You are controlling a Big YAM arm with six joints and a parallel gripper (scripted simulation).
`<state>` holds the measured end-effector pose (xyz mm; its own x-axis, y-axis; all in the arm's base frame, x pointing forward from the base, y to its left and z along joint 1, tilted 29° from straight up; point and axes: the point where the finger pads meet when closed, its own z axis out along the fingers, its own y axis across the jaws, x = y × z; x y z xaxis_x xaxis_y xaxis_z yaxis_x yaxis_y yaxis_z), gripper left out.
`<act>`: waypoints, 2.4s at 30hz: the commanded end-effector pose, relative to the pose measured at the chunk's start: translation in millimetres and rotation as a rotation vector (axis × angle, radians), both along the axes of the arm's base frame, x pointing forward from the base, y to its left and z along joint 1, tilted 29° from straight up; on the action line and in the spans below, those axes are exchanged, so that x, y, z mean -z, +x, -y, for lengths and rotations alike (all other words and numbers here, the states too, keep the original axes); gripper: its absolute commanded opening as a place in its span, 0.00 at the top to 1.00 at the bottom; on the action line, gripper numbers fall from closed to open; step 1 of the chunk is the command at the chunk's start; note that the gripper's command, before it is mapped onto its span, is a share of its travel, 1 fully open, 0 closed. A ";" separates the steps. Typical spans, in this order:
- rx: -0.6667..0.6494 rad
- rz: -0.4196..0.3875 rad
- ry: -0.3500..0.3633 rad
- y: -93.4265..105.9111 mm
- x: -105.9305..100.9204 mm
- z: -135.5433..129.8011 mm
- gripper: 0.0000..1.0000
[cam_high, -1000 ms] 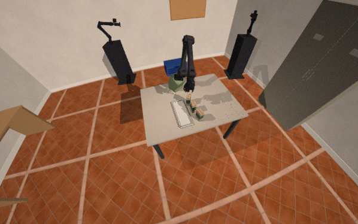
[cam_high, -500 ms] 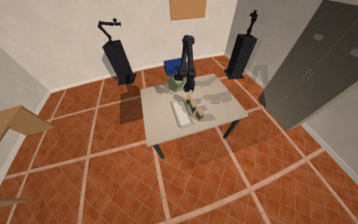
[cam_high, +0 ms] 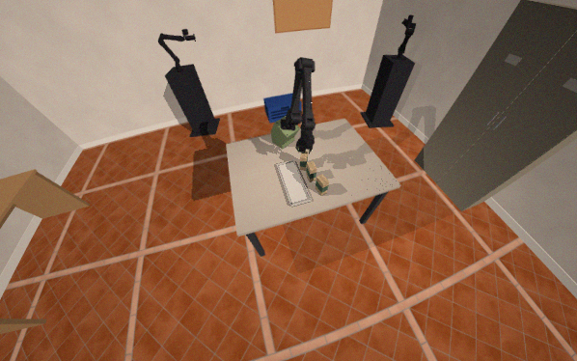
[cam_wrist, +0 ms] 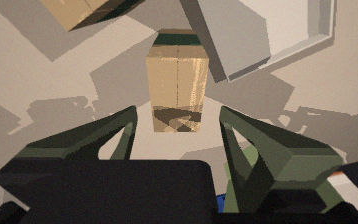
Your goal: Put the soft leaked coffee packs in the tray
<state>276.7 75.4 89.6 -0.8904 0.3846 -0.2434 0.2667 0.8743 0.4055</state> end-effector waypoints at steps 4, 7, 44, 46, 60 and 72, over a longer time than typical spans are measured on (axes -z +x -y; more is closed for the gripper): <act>0.034 0.058 0.015 14.2 -18.0 1.8 0.23; 0.033 0.029 0.011 12.4 -11.2 1.7 0.23; 0.023 0.036 0.010 14.2 -13.2 1.5 0.23; 0.023 0.038 0.010 14.3 -13.7 1.4 0.23; 0.019 0.016 0.010 8.2 -0.9 -2.0 0.23; 0.016 0.009 0.008 12.0 19.3 -8.2 0.23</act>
